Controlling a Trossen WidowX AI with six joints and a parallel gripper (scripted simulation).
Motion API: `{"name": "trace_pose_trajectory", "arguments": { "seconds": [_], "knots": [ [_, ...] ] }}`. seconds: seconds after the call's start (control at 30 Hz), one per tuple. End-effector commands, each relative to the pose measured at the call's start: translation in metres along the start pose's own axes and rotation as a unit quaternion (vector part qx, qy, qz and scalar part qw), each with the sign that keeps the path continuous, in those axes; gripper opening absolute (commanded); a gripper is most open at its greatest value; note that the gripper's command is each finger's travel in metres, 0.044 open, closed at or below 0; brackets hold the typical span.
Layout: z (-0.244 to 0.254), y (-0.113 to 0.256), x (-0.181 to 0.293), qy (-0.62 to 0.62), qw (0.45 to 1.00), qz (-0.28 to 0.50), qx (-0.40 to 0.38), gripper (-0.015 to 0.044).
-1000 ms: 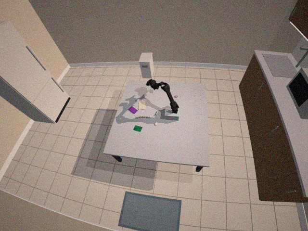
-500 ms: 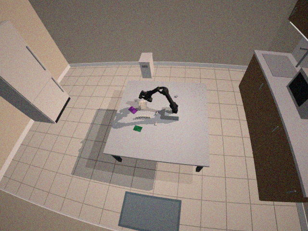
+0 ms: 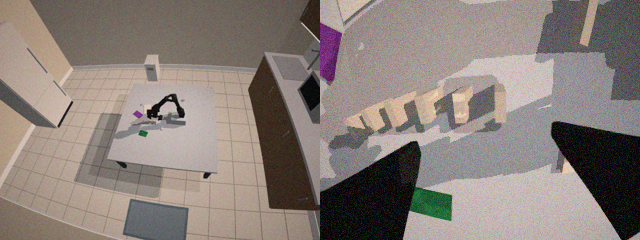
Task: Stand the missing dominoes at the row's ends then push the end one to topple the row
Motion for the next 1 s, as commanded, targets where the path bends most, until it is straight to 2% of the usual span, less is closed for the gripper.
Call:
{"name": "trace_pose_trajectory", "arguments": {
  "seconds": [0.0,0.13,0.33,0.6,0.97],
  "knots": [
    [-0.051,0.009,0.022,-0.001,0.998,-0.001,0.057,0.0440],
    [-0.097,0.020,0.032,0.001,0.995,-0.013,0.104,0.0440],
    [-0.099,0.019,0.032,0.001,0.994,-0.014,0.106,0.0440],
    [-0.111,-0.042,0.027,0.001,0.994,-0.014,0.106,0.0440],
    [-0.115,-0.054,0.026,0.001,0.994,-0.014,0.106,0.0440]
  ]
}}
Point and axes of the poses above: the point midway between the two fingers, 35 mm back from their tips, its own y axis back along the fingers, its own z axis across the jaws, x = y × z, the point moved 3 cm from there along y, back along the fingers, and after that the axes turned 15 degrees about -y, right-handed, at the moved point
